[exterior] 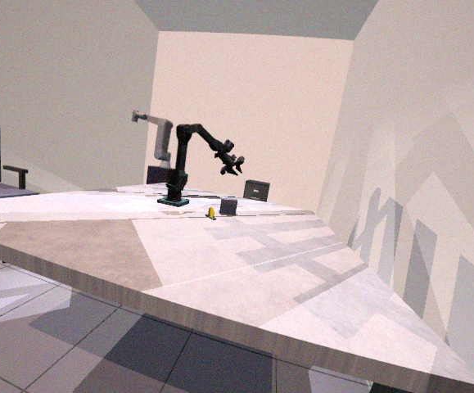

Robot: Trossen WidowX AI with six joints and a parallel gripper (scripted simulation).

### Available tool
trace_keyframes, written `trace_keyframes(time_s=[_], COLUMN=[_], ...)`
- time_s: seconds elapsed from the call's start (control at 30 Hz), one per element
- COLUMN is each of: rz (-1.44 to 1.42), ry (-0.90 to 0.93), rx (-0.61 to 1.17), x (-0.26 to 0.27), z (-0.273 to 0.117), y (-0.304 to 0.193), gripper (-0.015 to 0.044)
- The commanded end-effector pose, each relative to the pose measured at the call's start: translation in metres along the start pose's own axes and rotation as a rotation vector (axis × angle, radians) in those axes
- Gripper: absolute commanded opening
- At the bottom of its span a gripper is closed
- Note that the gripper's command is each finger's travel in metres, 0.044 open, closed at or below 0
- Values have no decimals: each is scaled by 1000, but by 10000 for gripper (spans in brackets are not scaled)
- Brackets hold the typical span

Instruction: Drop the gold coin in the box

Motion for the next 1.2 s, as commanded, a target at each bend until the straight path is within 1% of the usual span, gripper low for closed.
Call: trace_keyframes(time_s=[0.0, 0.17, 0.37, 0.53, 0.73, 0.93, 1.0, 1.17], rz=[167, 381, 698, 1001, 1415, 1854, 1903, 1903], ry=[-8, -24, -65, -114, -192, -281, -291, -291], rx=[152, 329, 552, 733, 937, 1105, 1121, 1121], x=[-41, -80, -114, -129, -128, -108, -106, -106], z=[10, 9, -14, -51, -111, -174, -180, -179], y=[-55, -123, -208, -277, -348, -391, -394, -394], gripper=[161, 161, 161, 161, 161, 161, 161, 161])
Point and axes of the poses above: the point midway between the two fingers, 35 mm back from their tips, its own z axis out along the fingers, its own x axis across the jaws, y = z × x, the point moved 4 cm from there along -z, back along the fingers, and after that the axes turned 5 degrees about -z, right-handed, at the moved point
